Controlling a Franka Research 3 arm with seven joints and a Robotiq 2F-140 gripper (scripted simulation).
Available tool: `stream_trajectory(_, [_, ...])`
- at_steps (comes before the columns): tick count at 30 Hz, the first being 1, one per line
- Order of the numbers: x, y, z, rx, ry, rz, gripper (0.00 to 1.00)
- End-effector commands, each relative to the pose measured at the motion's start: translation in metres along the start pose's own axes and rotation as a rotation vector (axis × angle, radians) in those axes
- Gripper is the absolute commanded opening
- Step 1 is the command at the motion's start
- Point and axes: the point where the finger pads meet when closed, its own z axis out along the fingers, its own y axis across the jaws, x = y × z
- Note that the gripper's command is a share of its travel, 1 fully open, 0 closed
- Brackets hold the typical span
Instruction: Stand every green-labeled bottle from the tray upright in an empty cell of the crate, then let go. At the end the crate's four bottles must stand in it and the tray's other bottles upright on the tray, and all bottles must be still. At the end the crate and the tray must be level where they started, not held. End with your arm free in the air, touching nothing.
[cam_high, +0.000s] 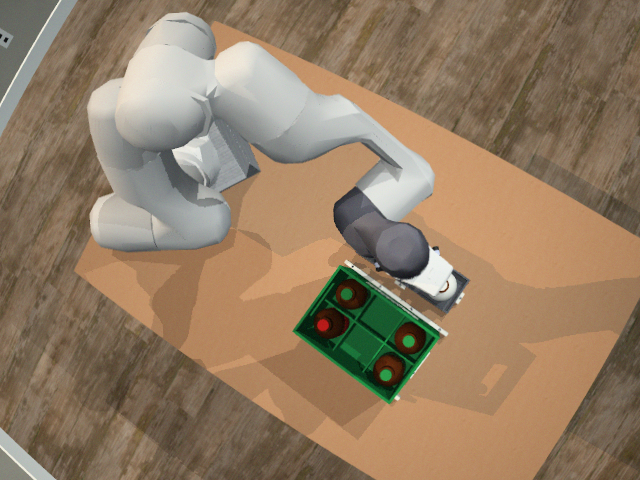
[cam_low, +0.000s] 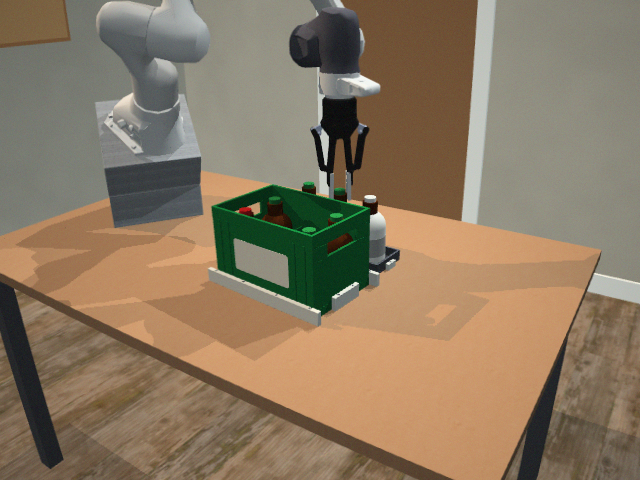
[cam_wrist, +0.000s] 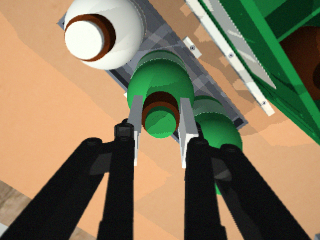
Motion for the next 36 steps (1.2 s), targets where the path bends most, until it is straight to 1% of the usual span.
stream_trajectory(1, [-0.0007,-0.0006,0.0006,0.0,-0.001,-0.006,0.0])
stream_trajectory(36, [-0.0007,-0.0006,0.0006,0.0,-0.001,-0.006,0.0])
